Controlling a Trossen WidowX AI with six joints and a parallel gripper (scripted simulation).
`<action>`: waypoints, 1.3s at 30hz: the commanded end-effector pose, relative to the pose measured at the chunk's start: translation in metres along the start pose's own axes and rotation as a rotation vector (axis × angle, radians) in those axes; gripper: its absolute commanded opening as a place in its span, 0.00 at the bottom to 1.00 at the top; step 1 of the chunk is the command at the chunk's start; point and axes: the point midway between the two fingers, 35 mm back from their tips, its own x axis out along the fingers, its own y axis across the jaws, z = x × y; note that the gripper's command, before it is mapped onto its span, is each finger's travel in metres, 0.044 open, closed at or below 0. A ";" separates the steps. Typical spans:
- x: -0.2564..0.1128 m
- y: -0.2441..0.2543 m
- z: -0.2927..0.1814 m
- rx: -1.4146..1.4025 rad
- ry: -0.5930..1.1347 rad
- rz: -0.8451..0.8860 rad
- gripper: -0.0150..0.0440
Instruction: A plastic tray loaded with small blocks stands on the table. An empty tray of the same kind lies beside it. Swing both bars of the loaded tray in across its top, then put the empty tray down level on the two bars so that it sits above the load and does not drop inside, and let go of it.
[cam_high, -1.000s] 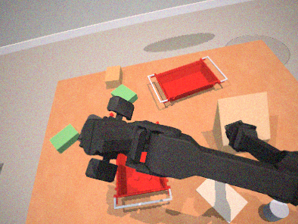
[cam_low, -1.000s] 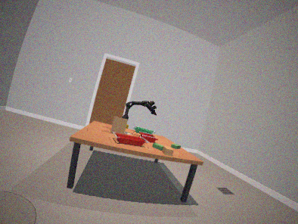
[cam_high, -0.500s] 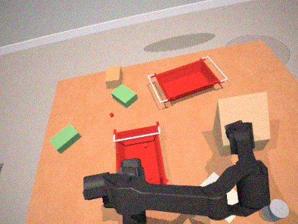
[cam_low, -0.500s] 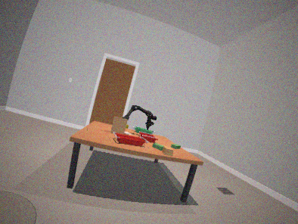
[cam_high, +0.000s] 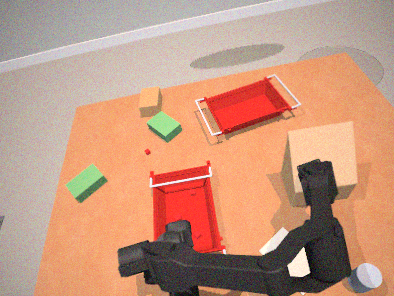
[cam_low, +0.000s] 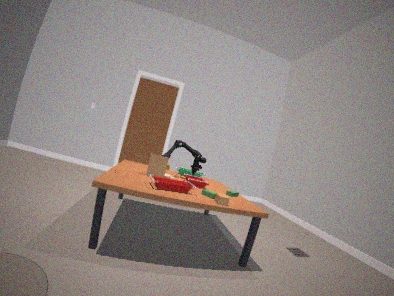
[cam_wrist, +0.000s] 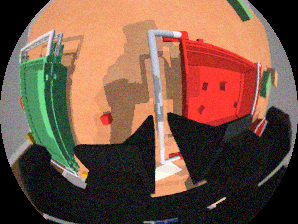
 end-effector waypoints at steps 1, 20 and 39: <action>0.020 -0.001 -0.001 0.010 0.007 0.003 0.39; 0.000 -0.023 -0.002 0.010 0.007 0.002 0.39; 0.016 -0.076 -0.003 0.010 0.007 0.001 0.39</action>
